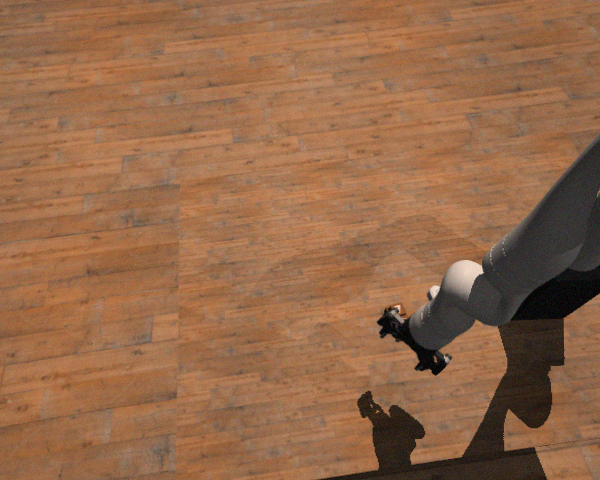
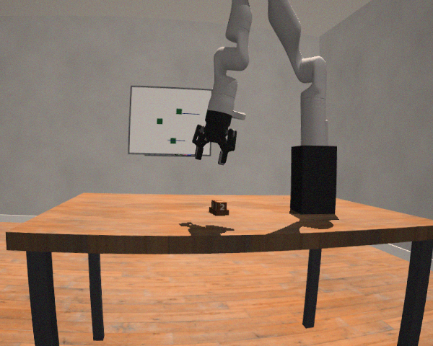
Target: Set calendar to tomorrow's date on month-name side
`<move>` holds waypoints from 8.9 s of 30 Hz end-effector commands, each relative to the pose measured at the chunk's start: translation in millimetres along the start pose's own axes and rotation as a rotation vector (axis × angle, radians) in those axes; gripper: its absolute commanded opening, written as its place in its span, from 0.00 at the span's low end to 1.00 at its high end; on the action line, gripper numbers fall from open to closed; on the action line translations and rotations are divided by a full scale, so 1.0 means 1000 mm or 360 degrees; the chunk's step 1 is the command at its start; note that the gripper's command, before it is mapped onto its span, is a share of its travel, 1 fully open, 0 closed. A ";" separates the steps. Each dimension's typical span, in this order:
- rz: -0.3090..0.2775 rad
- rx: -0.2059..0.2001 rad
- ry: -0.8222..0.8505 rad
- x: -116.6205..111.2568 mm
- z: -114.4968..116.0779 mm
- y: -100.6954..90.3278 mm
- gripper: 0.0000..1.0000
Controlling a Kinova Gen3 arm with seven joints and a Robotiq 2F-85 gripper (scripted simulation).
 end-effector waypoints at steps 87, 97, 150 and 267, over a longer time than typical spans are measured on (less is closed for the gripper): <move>0.0072 0.0312 -0.1635 -0.117 -0.082 0.051 0.48; 0.0072 0.0312 -0.1635 -0.117 -0.082 0.051 0.48; 0.0067 0.0298 -0.1634 -0.119 -0.080 0.061 0.48; 0.0067 0.0298 -0.1634 -0.124 -0.076 0.104 0.48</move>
Point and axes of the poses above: the point where the finger pads meet when closed, its own y axis out along the fingers, its own z axis across the jaws, x = y × z, the point moved 8 cm from there along -y, back along the fingers, and after that the axes turned 4 degrees about y, right-handed, at the moved point
